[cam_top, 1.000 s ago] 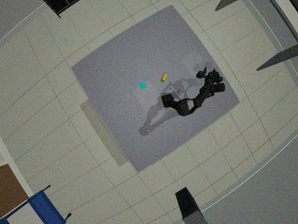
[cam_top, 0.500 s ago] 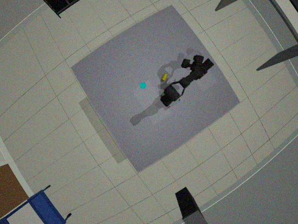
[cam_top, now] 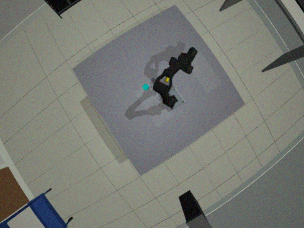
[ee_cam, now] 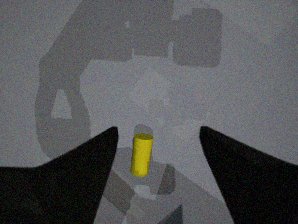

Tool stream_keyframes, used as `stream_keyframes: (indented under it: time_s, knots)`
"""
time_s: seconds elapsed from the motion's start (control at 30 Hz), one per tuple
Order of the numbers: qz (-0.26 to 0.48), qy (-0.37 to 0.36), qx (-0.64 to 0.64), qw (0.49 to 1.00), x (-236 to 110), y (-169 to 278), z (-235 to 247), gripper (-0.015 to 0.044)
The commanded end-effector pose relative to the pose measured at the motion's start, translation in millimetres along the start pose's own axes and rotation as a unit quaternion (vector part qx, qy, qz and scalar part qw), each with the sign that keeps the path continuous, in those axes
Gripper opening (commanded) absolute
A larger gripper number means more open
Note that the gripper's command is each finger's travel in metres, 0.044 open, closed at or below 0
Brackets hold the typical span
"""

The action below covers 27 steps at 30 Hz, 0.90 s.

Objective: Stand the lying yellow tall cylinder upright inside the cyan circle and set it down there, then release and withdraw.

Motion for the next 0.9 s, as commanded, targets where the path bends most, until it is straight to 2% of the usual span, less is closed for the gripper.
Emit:
stream_keyframes:
  time_s: [0.0,0.17,0.37,0.7,0.8,0.87]
  knots:
    - [0.059,0.033,0.023,0.997,7.8,8.1,25.9,0.0309]
    - [0.125,0.080,0.048,0.988,16.5,21.1,57.5,0.0309]
    - [0.136,0.089,0.053,0.985,19.9,23.9,62.8,0.0309]
    - [0.137,0.087,0.053,0.985,117.2,52.0,47.3,0.0309]
    - [0.137,0.087,0.053,0.985,123.0,55.2,45.8,0.0309]
    - [0.137,0.087,0.053,0.985,123.0,55.2,45.8,0.0257]
Point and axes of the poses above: the point midway between the two fingers, 35 mm back from their tips, its own x axis out along the fingers, its own z axis across the jaws, y = z × x, the point moved 10 cm from there along -x, back along the fingers, and after that the axes turned 2 degrees about -x, right-handed, at the moved point
